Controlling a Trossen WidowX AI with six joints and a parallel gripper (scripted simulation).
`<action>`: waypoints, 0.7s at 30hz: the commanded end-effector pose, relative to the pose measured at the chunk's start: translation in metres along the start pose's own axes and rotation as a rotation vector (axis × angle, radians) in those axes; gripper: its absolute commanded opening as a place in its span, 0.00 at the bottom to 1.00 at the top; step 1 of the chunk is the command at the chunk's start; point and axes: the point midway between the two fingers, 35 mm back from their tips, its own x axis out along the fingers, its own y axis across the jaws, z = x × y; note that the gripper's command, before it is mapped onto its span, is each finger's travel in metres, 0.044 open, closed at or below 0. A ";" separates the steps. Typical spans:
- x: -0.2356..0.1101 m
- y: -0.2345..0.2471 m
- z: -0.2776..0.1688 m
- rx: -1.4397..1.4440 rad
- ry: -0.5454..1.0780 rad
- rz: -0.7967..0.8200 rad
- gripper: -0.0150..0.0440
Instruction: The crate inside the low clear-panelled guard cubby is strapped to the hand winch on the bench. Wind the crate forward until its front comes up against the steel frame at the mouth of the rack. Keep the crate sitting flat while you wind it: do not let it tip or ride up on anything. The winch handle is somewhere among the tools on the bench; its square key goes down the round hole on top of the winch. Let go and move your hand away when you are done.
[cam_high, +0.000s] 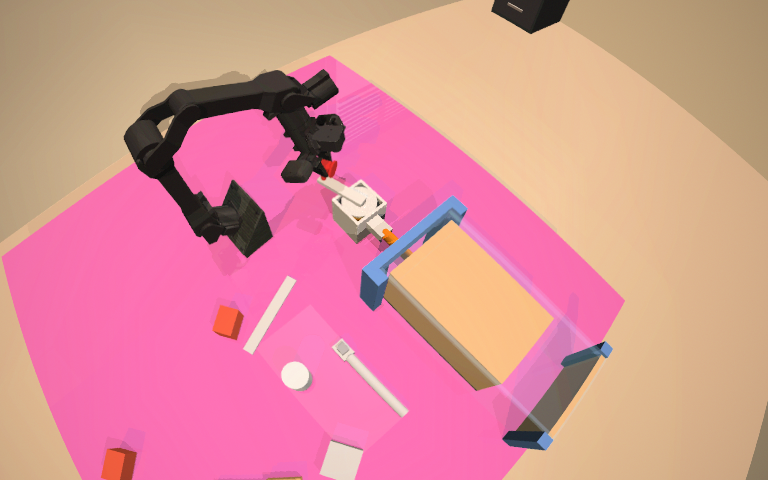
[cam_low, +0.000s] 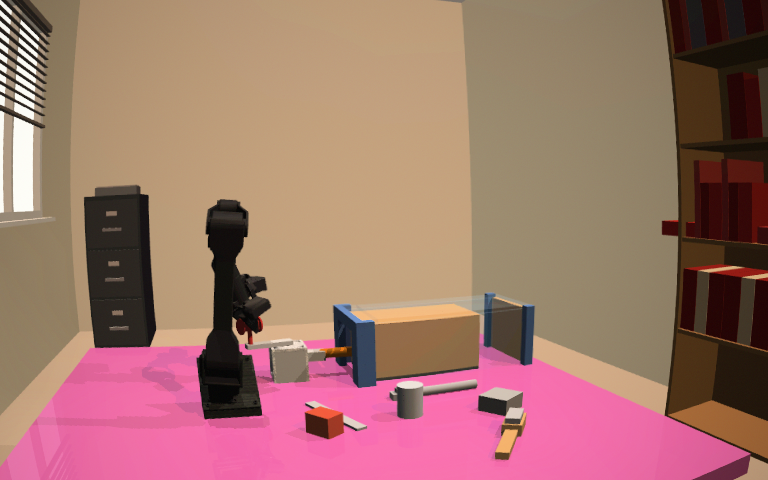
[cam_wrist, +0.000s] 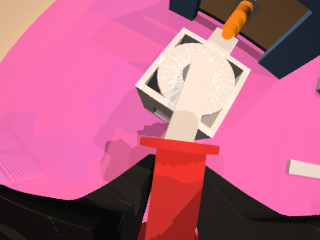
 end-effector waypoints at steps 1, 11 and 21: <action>0.001 -0.017 -0.002 -0.010 0.001 -0.026 0.25; 0.001 -0.032 -0.001 -0.011 0.001 -0.027 0.25; 0.002 -0.047 0.002 -0.011 0.001 -0.028 0.25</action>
